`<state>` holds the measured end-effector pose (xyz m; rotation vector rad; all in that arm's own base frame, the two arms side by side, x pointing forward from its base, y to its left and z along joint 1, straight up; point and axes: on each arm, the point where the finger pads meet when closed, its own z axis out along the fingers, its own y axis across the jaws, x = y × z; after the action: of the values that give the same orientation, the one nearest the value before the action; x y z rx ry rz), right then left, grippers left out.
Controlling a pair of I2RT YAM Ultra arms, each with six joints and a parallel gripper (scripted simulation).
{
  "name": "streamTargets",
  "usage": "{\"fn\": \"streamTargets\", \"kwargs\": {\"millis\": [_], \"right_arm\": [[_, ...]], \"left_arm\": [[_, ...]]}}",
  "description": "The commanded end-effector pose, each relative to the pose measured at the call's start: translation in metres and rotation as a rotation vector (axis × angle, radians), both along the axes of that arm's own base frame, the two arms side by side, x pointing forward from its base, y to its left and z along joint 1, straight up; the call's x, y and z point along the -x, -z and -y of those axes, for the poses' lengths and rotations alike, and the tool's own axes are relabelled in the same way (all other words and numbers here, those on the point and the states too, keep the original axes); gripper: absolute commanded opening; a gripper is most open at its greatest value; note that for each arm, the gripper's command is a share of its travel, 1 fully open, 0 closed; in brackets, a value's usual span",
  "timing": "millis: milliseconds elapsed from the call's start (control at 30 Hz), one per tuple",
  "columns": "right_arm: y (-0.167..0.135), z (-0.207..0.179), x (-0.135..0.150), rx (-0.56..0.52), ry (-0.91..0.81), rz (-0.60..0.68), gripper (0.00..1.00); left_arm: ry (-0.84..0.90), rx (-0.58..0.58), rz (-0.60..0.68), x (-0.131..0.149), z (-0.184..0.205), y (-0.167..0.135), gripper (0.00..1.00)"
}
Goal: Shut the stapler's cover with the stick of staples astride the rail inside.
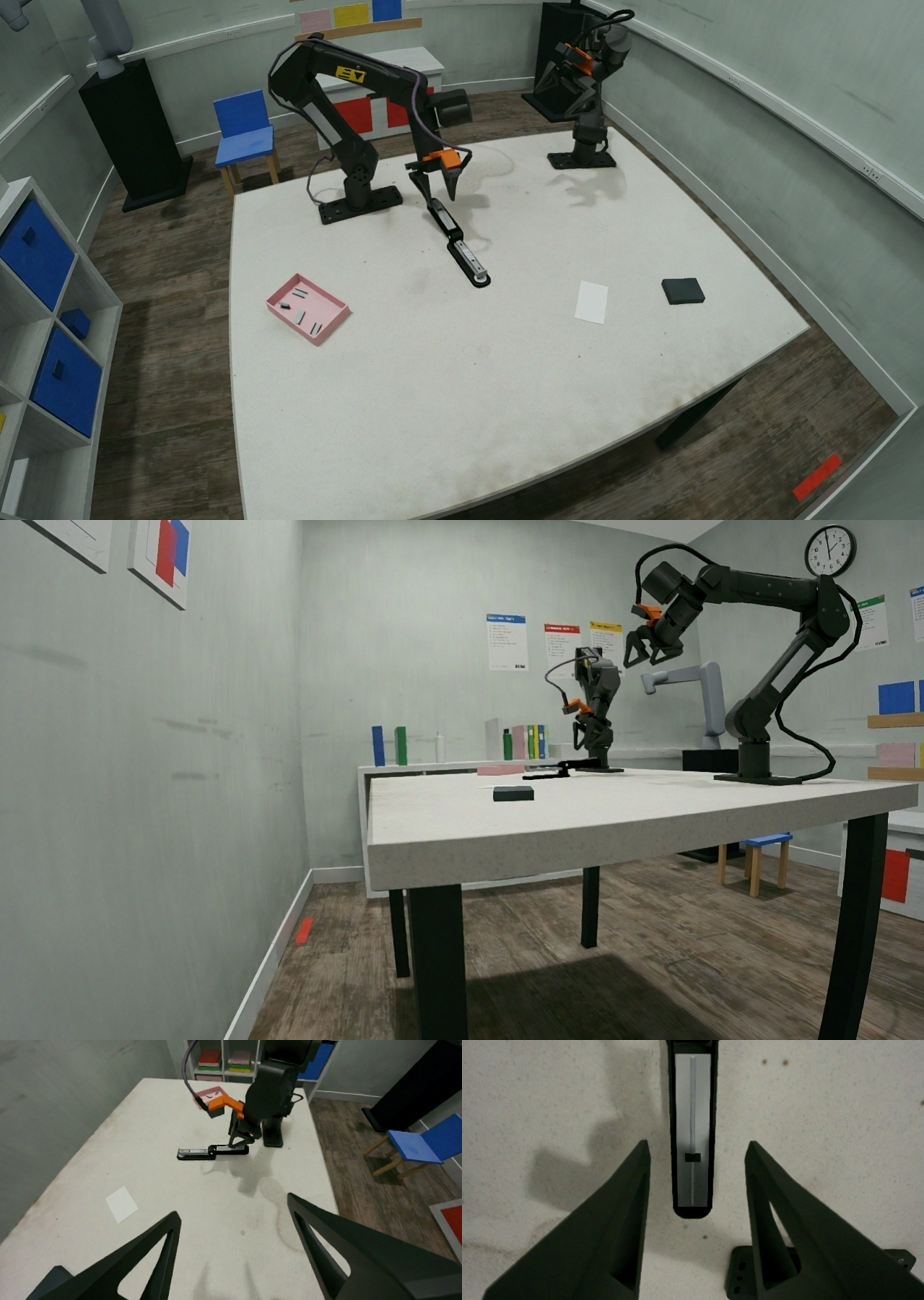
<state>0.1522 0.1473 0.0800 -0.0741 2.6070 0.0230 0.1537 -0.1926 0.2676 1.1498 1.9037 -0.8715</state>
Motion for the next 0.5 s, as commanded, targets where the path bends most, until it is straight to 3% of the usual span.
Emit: {"fn": "streamTargets", "kwargs": {"millis": [0,467], "right_arm": [[0.005,-0.003,-0.008,0.005,-0.008,0.015,0.50],[0.020,-0.004,-0.017,0.002,-0.009,0.011,0.50]], "left_arm": [[0.012,0.021,0.023,0.001,0.001,-0.013,1.00],[0.012,0.021,0.023,0.001,0.001,-0.013,1.00]]}}
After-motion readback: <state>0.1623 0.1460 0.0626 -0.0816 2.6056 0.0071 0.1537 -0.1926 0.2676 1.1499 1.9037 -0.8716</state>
